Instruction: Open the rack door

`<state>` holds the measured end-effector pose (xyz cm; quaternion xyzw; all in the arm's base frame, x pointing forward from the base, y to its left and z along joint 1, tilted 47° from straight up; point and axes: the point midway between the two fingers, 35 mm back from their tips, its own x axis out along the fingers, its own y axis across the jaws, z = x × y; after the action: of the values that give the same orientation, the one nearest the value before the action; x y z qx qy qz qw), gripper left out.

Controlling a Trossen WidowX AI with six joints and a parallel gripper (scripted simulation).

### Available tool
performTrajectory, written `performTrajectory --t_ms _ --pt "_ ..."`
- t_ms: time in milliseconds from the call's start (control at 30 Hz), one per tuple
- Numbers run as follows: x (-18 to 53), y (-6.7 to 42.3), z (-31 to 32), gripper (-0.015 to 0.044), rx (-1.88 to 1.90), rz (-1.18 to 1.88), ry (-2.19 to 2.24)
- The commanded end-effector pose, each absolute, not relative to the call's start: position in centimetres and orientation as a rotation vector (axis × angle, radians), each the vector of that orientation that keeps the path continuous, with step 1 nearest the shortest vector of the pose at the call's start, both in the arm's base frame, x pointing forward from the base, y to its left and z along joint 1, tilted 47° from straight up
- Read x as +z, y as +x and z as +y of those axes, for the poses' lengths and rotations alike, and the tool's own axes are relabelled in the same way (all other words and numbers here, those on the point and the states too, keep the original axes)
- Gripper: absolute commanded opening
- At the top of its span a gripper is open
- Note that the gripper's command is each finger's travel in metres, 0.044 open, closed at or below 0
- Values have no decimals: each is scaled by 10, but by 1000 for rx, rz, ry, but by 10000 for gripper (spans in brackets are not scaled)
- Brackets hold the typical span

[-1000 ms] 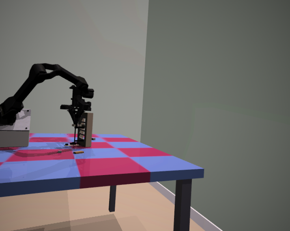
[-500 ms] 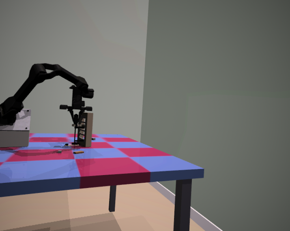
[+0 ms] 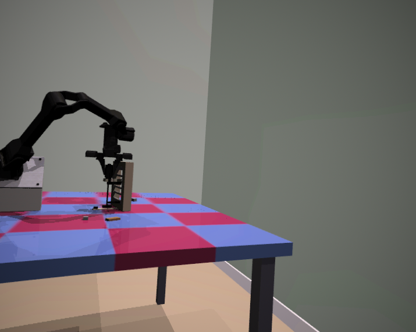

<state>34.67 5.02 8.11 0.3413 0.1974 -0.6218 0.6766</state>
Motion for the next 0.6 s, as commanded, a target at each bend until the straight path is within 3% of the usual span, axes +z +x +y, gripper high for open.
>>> performTrajectory --t_ms 0,67,567 --pt "81 347 50 250 -1402 437 775" --pt "81 347 50 286 -1402 437 775" --pt "81 347 50 286 -1147 848 228"
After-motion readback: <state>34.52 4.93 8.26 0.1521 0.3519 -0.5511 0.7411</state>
